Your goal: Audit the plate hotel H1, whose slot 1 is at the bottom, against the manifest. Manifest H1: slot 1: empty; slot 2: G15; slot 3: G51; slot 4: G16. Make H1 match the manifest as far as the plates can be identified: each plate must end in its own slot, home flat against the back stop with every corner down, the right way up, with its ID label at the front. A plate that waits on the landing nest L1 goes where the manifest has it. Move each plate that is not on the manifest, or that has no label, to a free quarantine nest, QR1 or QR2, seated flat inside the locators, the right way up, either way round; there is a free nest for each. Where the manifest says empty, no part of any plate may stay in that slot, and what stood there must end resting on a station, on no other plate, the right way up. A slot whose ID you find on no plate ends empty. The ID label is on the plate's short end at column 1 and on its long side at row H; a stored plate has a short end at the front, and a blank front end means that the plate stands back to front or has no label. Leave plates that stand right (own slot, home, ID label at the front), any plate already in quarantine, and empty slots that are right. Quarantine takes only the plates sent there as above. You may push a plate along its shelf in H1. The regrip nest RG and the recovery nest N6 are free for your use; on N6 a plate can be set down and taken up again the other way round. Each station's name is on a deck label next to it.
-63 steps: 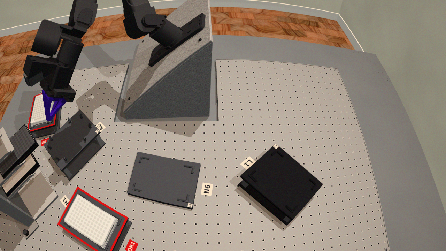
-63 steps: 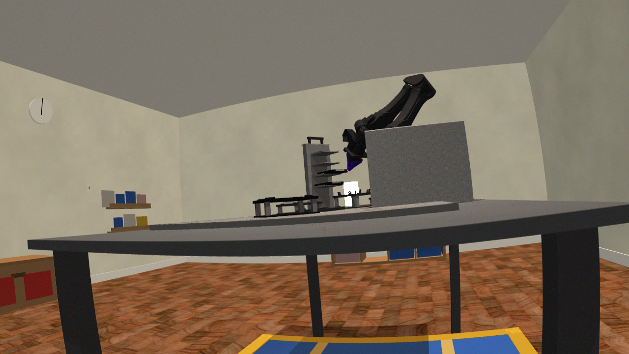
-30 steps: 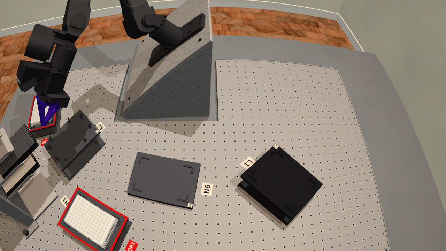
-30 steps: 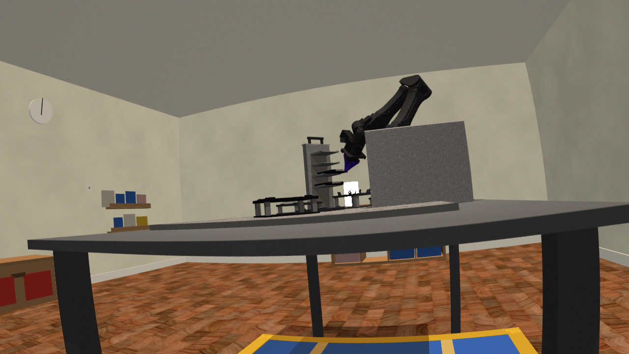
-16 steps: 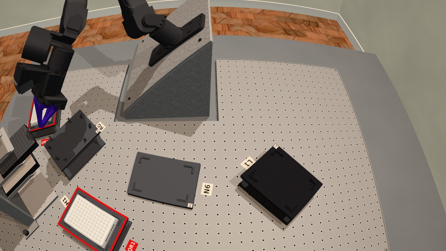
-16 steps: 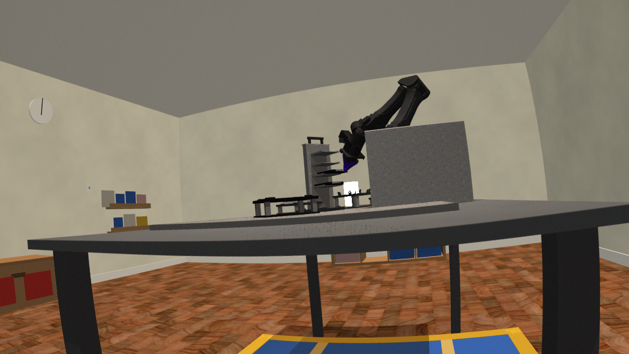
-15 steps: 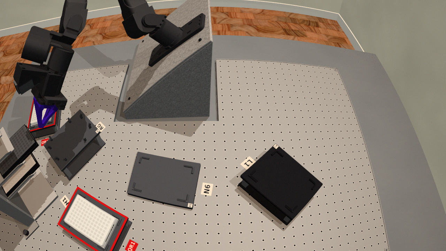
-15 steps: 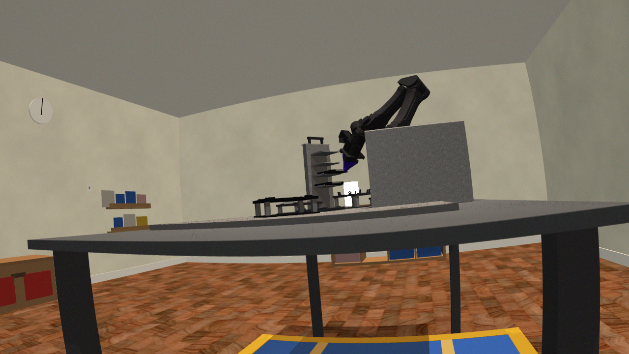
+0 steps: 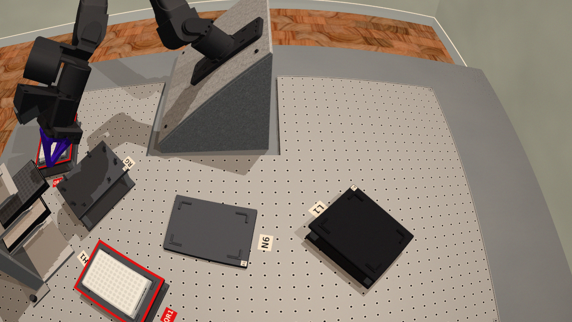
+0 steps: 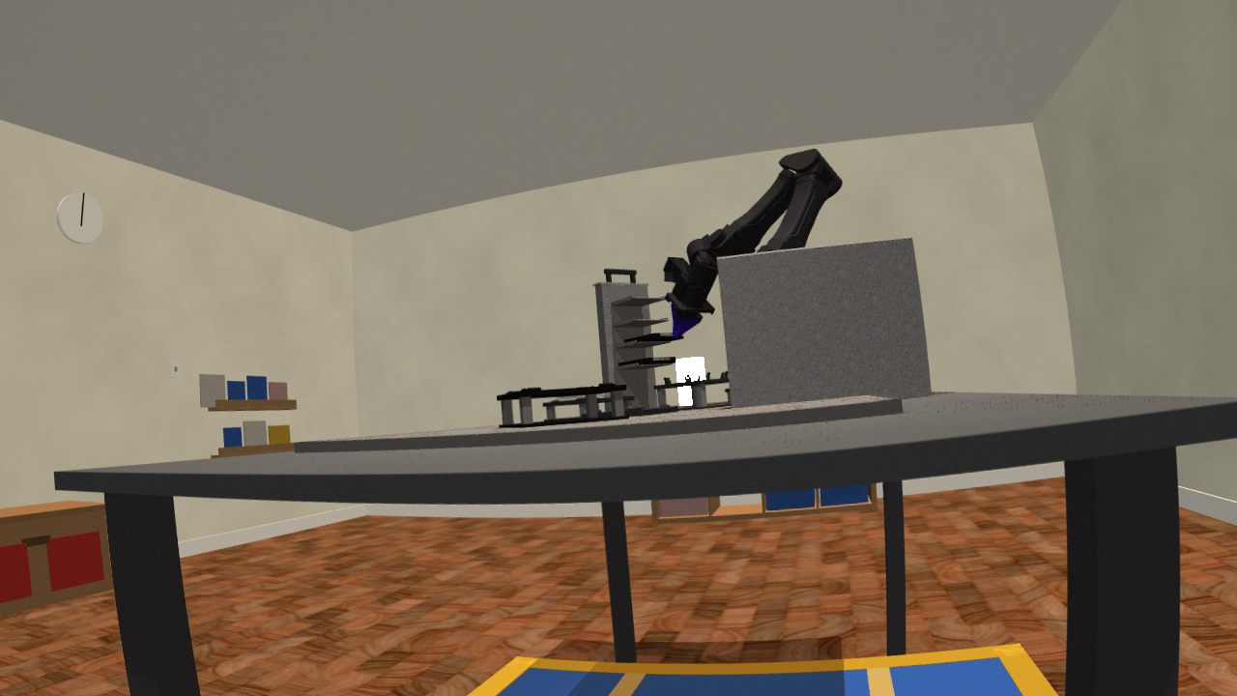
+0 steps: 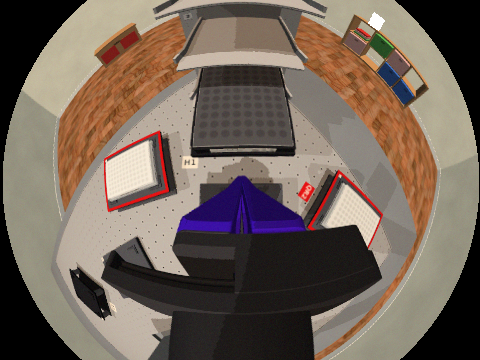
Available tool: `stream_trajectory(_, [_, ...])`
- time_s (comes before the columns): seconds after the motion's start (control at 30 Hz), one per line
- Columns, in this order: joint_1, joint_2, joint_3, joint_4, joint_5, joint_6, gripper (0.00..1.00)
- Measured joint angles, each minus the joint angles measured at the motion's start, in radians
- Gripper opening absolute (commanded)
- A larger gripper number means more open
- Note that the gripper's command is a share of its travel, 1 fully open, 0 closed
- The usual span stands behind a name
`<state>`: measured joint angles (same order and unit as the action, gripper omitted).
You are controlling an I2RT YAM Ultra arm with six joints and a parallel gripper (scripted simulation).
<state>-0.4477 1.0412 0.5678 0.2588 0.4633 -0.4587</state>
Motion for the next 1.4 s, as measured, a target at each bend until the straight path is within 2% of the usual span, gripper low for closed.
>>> stream_trajectory(1.4, [-0.003, 0.095, 0.091, 0.003, -0.003, -0.001, 0.00])
